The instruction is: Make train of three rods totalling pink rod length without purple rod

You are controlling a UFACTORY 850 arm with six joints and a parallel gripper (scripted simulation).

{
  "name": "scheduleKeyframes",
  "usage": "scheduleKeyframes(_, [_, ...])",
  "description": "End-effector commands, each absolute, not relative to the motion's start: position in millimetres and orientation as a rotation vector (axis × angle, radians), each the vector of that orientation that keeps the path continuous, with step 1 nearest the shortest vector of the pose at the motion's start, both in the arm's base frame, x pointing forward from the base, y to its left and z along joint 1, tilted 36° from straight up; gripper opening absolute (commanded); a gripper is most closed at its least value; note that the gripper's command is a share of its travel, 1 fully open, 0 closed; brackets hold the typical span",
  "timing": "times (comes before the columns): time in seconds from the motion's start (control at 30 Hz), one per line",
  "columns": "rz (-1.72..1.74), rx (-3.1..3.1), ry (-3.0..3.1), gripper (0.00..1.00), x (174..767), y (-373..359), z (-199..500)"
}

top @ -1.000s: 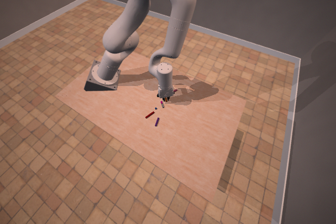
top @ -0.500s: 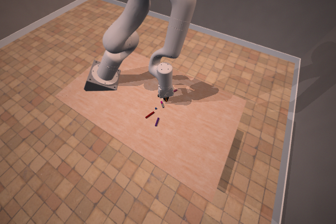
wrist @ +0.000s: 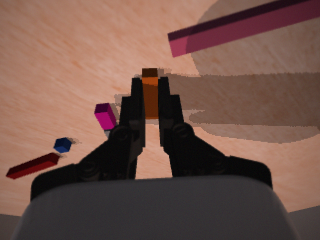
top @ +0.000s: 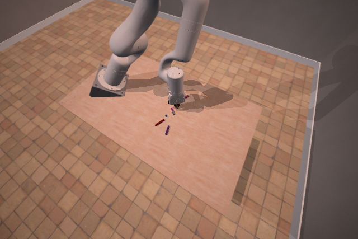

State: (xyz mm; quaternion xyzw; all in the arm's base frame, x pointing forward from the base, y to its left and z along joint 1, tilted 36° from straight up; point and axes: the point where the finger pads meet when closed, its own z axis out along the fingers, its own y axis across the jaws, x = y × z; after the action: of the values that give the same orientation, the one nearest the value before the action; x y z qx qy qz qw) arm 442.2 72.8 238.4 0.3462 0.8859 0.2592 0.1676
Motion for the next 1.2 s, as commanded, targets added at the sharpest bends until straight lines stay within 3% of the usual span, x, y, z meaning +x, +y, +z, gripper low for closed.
scheduleKeyframes(0.0, [0.738,0.985,2.520,0.04,442.5,72.7,238.8])
scheduleKeyframes(0.5, [0.738,0.984,2.520,0.04,438.8,70.1,245.1])
scheduleKeyframes(1.17, [0.738,0.985,2.520,0.04,397.1,40.1,315.9])
